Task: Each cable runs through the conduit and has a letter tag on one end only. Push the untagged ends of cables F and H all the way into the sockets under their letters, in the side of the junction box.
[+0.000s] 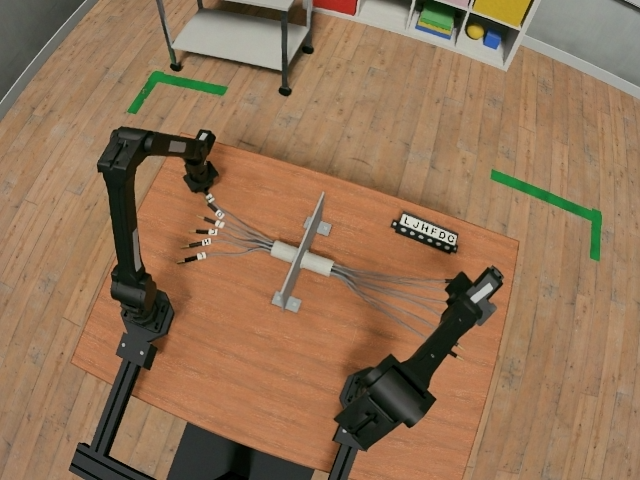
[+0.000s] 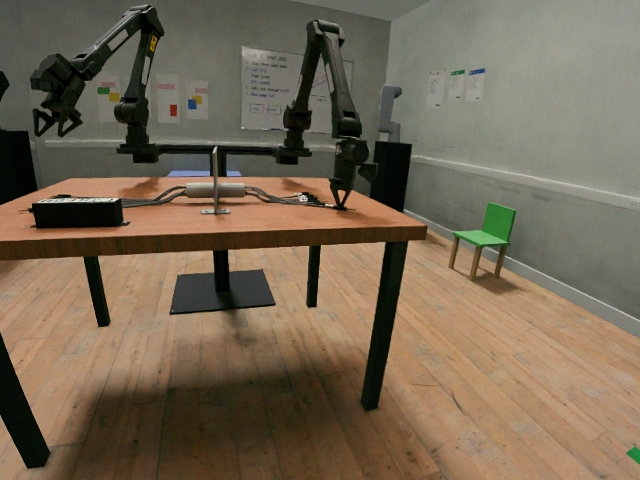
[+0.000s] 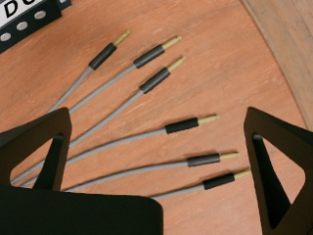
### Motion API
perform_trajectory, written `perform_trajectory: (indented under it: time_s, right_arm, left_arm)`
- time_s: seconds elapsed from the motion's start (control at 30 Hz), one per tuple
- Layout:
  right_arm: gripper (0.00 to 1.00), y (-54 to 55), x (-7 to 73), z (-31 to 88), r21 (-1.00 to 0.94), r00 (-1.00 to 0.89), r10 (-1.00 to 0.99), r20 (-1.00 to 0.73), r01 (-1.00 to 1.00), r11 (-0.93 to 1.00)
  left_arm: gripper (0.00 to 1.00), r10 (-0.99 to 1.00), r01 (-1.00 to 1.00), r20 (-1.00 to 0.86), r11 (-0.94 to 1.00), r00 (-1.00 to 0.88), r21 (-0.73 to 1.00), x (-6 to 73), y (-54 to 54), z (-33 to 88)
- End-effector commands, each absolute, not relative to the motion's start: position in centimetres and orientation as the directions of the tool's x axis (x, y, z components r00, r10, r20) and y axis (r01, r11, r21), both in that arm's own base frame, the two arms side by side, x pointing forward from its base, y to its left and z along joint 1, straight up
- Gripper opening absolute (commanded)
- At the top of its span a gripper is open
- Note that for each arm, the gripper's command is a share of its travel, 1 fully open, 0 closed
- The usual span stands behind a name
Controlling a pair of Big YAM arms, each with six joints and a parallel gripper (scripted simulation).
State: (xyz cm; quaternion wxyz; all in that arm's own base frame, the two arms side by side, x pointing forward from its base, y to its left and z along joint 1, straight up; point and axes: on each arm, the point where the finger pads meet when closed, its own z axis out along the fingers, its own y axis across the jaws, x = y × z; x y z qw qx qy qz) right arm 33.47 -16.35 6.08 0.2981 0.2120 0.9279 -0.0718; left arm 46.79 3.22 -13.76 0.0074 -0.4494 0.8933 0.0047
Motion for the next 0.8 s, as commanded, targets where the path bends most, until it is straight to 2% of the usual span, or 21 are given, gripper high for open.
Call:
perform_trajectory:
  time_s: [0.0,0.57,0.67,0.77]
  right_arm:
    - [1.0,-16.6,34.2,6.8,-0.005,-0.715,0.344,-0.608,0.437,0.899]
    - [1.0,-16.6,34.2,6.8,-0.005,-0.715,0.344,-0.608,0.437,0.899]
    - [1.0,-16.6,34.2,6.8,-0.005,-0.715,0.344,-0.608,0.437,0.899]
    - [1.0,-16.6,34.2,6.8,-0.005,-0.715,0.344,-0.608,0.437,0.899]
  left_arm:
    - [0.04,-0.799,-0.799,-0.02,0.601,-0.601,0.008,47.7,4.7,-14.3]
    - [0.04,-0.794,-0.794,-0.012,0.608,-0.608,0.003,47.7,5.2,-14.4]
    - [0.33,-0.794,-0.794,-0.01,0.608,-0.608,0.005,47.2,4.4,-13.7]
    - [0.35,-0.794,-0.794,-0.002,0.608,-0.608,0.013,46.9,3.5,-13.4]
